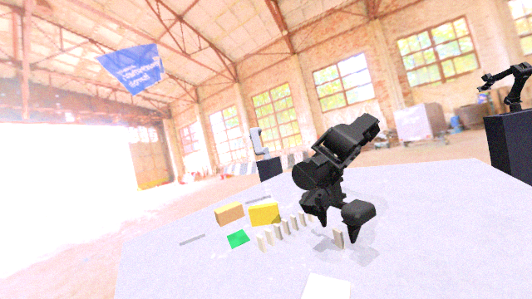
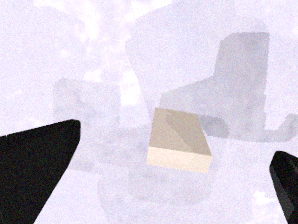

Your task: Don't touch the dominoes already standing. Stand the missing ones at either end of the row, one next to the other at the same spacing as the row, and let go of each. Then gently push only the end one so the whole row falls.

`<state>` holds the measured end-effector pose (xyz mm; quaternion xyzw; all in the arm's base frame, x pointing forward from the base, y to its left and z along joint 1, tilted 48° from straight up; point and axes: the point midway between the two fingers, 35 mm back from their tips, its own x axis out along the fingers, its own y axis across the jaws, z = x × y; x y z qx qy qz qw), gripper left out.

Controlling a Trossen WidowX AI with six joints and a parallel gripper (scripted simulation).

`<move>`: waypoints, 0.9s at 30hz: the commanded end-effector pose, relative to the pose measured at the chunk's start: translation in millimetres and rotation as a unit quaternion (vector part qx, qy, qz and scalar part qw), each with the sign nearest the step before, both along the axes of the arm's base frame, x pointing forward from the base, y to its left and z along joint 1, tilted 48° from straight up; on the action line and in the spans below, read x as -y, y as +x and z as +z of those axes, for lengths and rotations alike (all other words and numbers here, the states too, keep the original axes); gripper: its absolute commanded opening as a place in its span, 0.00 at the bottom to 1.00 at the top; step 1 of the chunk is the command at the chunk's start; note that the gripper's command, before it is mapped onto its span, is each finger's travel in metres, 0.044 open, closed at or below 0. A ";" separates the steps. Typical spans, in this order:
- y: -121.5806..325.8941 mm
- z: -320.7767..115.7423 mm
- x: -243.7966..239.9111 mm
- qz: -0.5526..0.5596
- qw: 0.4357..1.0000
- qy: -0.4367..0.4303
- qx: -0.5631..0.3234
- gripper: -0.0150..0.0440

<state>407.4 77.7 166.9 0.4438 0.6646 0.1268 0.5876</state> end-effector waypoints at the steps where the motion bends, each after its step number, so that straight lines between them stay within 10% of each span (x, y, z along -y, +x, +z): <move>1: -0.3 -4.6 -5.5 -0.002 1.000 0.004 -0.003 1.00; 7: 0.1 -9.4 -11.1 -0.002 1.000 0.004 -0.003 1.00; 20: 0.1 -9.4 -11.1 -0.002 1.000 0.004 -0.003 0.44; 27: 0.1 -9.4 -11.1 -0.002 1.000 0.004 -0.003 0.44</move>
